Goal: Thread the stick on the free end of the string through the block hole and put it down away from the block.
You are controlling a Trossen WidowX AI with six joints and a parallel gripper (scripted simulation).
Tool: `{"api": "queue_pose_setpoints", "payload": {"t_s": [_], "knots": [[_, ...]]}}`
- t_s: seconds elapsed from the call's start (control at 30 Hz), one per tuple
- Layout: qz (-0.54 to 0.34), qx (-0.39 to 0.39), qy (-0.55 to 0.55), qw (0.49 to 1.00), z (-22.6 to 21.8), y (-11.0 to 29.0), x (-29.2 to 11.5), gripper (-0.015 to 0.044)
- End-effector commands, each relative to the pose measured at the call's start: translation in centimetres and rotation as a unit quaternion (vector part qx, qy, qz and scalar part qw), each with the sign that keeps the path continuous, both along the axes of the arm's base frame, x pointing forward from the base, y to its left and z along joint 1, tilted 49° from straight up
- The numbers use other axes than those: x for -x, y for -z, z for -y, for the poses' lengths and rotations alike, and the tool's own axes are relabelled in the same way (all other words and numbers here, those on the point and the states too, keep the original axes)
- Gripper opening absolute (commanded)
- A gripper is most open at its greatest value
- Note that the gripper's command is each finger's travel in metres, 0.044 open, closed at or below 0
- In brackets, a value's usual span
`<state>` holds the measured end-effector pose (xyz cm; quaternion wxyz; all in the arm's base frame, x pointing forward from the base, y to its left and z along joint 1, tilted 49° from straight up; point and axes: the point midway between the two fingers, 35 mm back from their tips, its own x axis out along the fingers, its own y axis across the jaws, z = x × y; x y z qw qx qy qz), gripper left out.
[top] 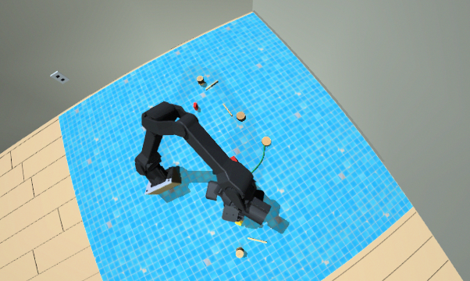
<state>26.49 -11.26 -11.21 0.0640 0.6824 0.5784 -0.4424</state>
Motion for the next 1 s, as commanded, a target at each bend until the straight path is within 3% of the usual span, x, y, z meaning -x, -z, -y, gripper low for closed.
{"api": "queue_pose_setpoints", "payload": {"t_s": [0.0,0.47,0.97], "knots": [[0.06,-0.005,-0.055,0.997,0.0,0.0,-0.5,0.0],[0.242,-0.019,-0.222,0.944,0.0,0.0,-1.7,0.0],[0.419,-0.033,-0.387,0.821,-0.2,-0.1,-3.0,0.0]]}}
